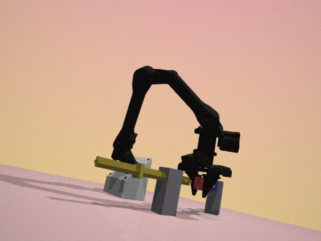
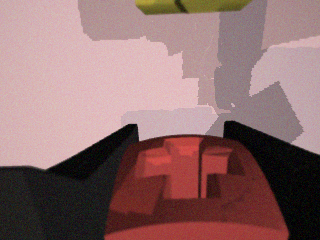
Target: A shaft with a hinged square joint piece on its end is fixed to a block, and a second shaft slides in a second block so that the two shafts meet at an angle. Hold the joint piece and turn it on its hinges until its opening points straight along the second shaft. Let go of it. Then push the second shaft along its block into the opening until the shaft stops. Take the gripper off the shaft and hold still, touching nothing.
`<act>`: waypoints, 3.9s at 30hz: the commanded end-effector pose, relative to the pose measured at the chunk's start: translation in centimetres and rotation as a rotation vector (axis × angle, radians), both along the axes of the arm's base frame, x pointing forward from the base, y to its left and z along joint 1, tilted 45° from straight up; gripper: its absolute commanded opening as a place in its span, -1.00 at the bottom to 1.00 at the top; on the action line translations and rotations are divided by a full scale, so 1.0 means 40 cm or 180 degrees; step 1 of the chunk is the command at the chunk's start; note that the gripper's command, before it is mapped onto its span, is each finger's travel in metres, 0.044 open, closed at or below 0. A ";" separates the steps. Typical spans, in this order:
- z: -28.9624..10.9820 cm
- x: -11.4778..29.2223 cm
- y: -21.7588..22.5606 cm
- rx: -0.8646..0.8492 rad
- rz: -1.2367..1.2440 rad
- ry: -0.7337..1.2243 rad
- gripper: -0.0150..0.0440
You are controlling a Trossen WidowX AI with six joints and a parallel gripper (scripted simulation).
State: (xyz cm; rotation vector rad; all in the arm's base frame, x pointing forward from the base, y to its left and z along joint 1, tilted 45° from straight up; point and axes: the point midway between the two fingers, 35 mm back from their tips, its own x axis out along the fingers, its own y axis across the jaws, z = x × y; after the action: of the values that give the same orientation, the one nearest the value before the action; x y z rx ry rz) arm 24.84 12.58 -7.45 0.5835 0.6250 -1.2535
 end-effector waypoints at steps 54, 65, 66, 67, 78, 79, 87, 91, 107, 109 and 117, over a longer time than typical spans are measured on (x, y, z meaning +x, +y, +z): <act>0.077 -0.017 0.091 -0.0482 0.0464 0.0426 1.00; 0.132 -0.026 0.152 -0.0608 0.1294 0.1271 1.00; 0.137 -0.027 0.157 -0.0620 0.1371 0.1346 1.00; 0.143 -0.029 0.162 -0.0631 0.1447 0.1422 1.00; 0.204 -0.047 0.217 -0.0759 0.2307 0.2245 1.00; 0.210 -0.049 0.221 -0.0771 0.2387 0.2319 1.00; 0.257 -0.068 0.256 -0.0868 0.3029 0.2903 1.00; 0.281 -0.078 0.272 -0.0917 0.3355 0.3190 1.00; 0.305 -0.070 0.250 -0.0626 0.3181 0.2944 1.00; 0.308 -0.065 0.239 -0.0508 0.3051 0.2811 1.00; 0.321 -0.050 0.193 -0.0050 0.2510 0.2292 1.00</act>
State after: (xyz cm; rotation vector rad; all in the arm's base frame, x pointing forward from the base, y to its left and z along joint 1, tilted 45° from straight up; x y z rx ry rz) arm 22.76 20.86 5.33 -0.2569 1.2939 -0.6424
